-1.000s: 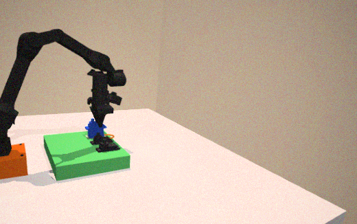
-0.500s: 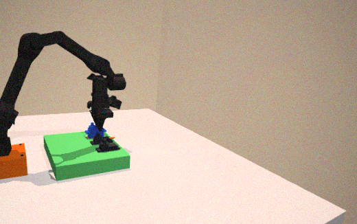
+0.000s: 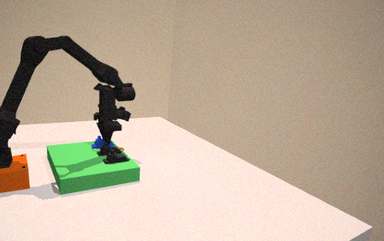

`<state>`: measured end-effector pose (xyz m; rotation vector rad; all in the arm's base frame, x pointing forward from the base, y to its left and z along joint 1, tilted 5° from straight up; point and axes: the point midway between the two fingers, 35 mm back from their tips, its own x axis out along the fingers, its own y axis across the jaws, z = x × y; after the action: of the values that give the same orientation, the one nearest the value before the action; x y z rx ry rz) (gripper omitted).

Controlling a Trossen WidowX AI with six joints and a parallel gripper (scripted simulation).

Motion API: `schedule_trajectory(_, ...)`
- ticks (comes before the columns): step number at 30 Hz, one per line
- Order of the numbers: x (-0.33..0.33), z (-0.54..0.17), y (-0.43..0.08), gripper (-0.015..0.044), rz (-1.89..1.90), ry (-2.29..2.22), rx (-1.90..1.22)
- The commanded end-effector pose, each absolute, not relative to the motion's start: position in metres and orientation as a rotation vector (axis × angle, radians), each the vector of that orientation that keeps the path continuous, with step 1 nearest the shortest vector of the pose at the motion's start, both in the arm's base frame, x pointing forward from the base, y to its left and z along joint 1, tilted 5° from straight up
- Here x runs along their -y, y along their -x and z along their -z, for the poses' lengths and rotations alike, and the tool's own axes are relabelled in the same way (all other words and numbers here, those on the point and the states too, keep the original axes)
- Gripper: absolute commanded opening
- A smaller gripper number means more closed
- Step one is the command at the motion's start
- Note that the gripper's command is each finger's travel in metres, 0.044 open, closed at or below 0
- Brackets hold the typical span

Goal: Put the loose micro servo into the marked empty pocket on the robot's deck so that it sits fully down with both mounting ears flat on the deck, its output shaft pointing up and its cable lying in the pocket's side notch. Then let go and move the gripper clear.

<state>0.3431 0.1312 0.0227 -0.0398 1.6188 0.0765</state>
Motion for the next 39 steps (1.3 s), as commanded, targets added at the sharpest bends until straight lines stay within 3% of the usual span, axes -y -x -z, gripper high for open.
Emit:
schedule_trajectory(1, -0.132, -0.02, -0.343, 0.0, -0.073, 0.034, -1.617)
schedule_trajectory(3, -0.132, -0.018, -0.343, 0.0, -0.073, 0.034, -1.617)
schedule_trajectory(10, -0.131, -0.019, -0.343, 0.0184, -0.073, 0.034, -1.618)
schedule_trajectory(21, -0.129, -0.054, -0.343, 0.0188, -0.073, 0.034, -1.618)
schedule_trajectory(31, -0.12, -0.108, -0.267, 0.044, -0.073, 0.034, -1.623)
schedule_trajectory(39, -0.114, -0.123, -0.241, 0.044, -0.073, 0.035, -1.627)
